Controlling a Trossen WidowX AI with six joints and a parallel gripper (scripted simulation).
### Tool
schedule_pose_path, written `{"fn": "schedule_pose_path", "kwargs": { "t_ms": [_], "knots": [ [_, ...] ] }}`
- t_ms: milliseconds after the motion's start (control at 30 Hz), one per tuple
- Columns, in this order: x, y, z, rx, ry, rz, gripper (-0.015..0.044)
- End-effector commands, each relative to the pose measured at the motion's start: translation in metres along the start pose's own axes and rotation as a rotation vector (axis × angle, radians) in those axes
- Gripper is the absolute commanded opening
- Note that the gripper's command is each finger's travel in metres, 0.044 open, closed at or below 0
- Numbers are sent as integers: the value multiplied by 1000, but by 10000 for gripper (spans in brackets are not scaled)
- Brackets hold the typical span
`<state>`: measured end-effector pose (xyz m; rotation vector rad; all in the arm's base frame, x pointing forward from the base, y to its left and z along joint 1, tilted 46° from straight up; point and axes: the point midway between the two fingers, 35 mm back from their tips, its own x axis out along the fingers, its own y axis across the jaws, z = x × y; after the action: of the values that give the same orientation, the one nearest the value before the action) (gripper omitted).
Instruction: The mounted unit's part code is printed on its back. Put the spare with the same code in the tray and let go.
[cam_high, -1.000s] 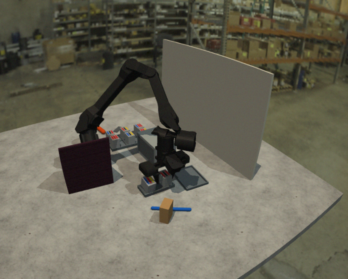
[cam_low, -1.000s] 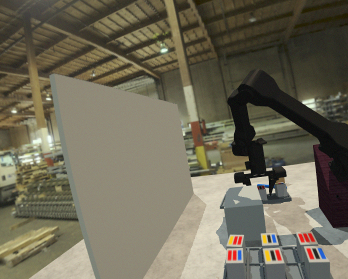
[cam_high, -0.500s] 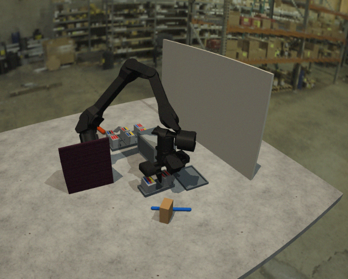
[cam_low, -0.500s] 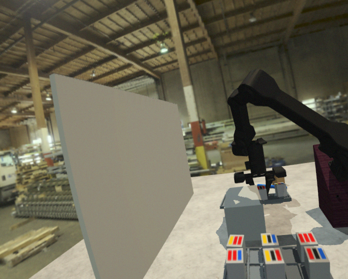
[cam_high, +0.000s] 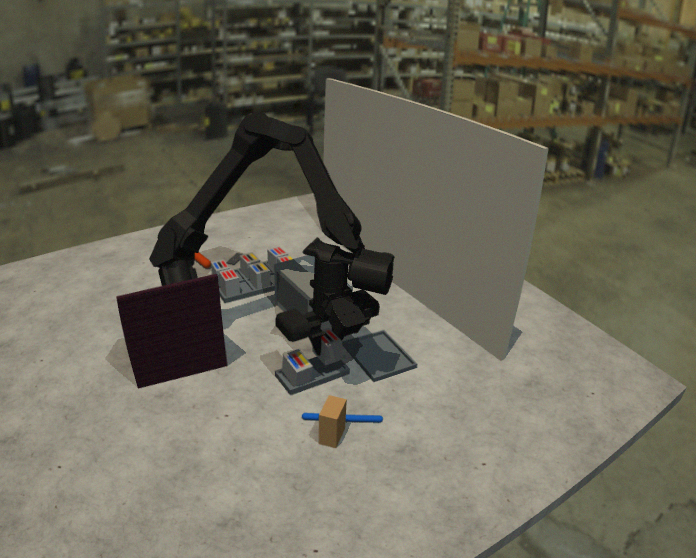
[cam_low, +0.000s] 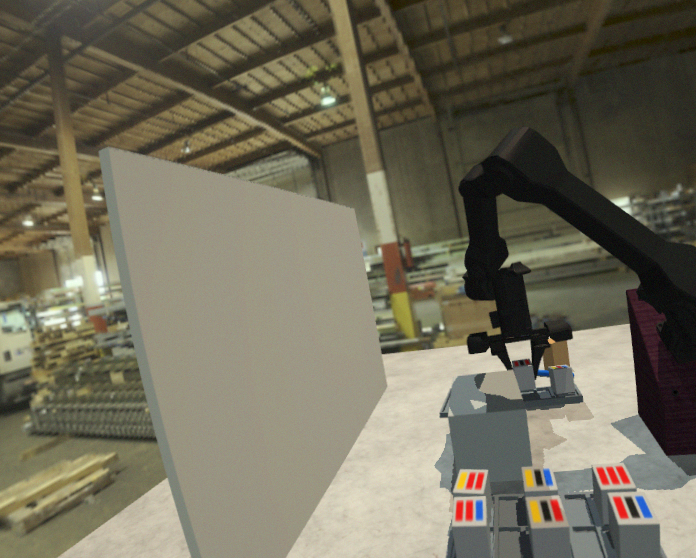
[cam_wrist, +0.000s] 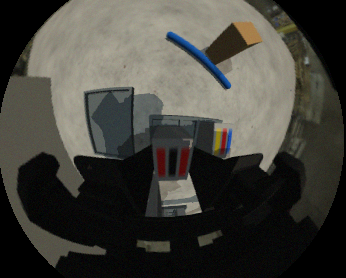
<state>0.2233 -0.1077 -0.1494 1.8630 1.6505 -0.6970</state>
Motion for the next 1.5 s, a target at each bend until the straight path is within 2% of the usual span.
{"fn": "schedule_pose_path", "kwargs": {
  "t_ms": [0,100,300,667,833,1467],
  "knots": [
    [-34,3,3,-9,-19,17,0],
    [-53,1,2,-8,-18,18,0],
    [-55,2,3,-3,-18,26,0],
    [-127,-4,0,-7,-20,17,0],
    [-128,-2,0,-7,-20,17,0],
    [-134,67,15,-9,-23,20,0]
  ]
}}
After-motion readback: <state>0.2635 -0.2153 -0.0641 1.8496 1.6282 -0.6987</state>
